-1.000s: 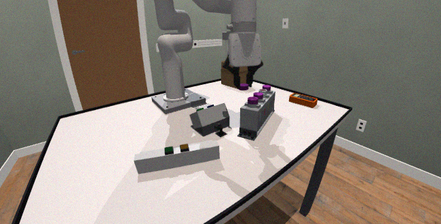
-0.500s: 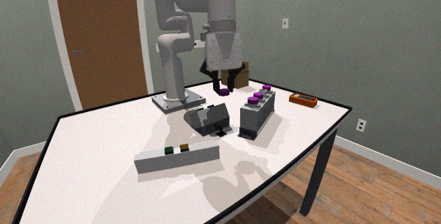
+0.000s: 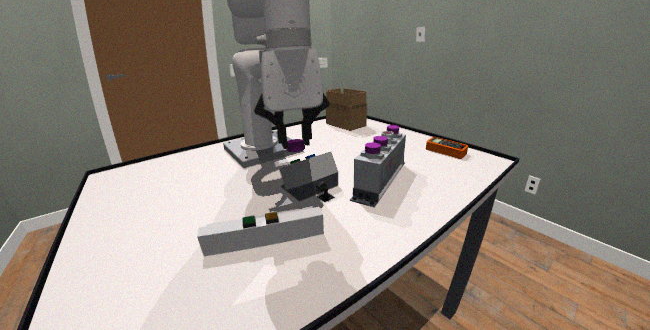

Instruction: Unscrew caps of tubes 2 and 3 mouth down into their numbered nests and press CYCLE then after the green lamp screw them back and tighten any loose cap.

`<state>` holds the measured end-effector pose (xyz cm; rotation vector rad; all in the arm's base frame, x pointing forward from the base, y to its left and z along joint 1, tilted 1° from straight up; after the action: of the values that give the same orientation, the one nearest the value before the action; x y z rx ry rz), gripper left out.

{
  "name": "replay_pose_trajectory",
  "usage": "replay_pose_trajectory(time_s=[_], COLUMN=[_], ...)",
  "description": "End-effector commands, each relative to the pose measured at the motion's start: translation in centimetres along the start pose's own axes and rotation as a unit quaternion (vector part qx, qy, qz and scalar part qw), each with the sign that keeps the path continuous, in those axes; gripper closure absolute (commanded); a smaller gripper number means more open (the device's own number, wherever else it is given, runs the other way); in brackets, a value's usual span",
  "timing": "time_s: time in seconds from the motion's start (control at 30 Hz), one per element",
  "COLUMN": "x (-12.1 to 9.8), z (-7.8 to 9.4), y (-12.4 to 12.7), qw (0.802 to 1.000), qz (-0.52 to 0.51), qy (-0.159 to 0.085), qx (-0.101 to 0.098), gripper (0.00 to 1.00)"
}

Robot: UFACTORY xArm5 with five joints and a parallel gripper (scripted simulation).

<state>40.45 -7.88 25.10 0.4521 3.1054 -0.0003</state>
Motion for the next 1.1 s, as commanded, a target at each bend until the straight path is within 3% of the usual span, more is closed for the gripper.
replay_pose_trajectory(time_s=[0.0,0.2,0.67,1.07], x=[-1.3,-2.2,-2.2,-2.2], z=[-0.1,-0.2,0.3,6.3], y=[-3.2,-5.7,-5.7,-5.8], qw=[1.0,1.0,1.0,1.0], qz=[-0.001,-0.001,-0.001,-0.001], qy=[-0.002,-0.002,-0.002,-0.002], qx=[0.004,0.005,0.005,0.005], gripper=[1.0,1.0,1.0,1.0])
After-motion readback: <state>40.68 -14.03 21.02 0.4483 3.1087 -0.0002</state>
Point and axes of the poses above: the point where the finger pads meet when closed, its own z axis out along the fingers, its own y axis across the jaws, x = y × z, the point moved 10 cm from there along -z, back along the fingers, and after that the axes turned 2 degrees about -z, right-handed, at the moved point
